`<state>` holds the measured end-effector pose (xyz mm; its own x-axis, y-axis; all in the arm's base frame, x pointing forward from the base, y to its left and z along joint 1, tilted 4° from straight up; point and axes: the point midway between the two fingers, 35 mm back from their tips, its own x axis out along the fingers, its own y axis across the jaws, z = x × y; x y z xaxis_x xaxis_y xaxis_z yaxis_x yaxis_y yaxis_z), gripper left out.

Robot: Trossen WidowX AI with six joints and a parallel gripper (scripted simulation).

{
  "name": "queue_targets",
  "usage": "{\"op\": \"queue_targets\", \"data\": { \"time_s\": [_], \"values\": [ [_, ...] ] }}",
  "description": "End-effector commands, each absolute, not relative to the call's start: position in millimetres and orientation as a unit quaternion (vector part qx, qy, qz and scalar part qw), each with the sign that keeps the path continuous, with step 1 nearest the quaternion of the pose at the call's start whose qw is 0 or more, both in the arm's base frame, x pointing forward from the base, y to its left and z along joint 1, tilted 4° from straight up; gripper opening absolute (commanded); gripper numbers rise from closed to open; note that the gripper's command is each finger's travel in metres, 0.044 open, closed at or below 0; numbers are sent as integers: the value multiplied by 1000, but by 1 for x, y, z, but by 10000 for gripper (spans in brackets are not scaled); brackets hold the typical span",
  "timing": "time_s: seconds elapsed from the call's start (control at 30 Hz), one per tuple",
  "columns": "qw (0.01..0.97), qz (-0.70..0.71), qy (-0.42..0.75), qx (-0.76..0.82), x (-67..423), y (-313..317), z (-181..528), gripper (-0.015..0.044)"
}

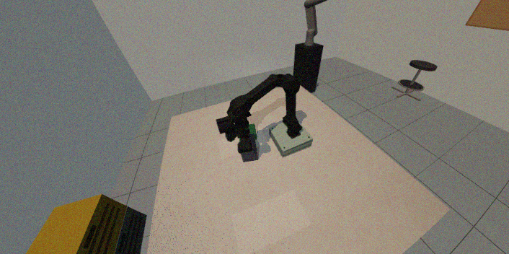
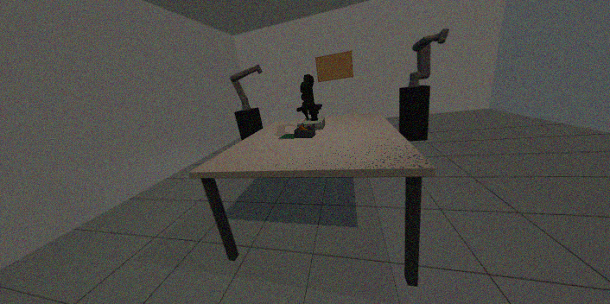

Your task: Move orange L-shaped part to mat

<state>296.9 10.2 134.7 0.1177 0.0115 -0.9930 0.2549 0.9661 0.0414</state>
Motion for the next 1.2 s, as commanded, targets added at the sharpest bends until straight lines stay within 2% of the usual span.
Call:
{"op": "queue_targets", "data": {
  "time_s": [0.0,0.03,0.17,0.43,0.73,1.17],
  "values": [
    [741,-82,658,101,297,10,135,180],
    [741,-82,658,101,297,10,135,180],
    [746,-39,663,52,297,4,135,280],
    [721,172,644,-189,294,-28,136,280],
    [601,394,540,-438,286,-63,136,280],
    [588,409,529,-454,287,-66,122,280]
  ]
}}
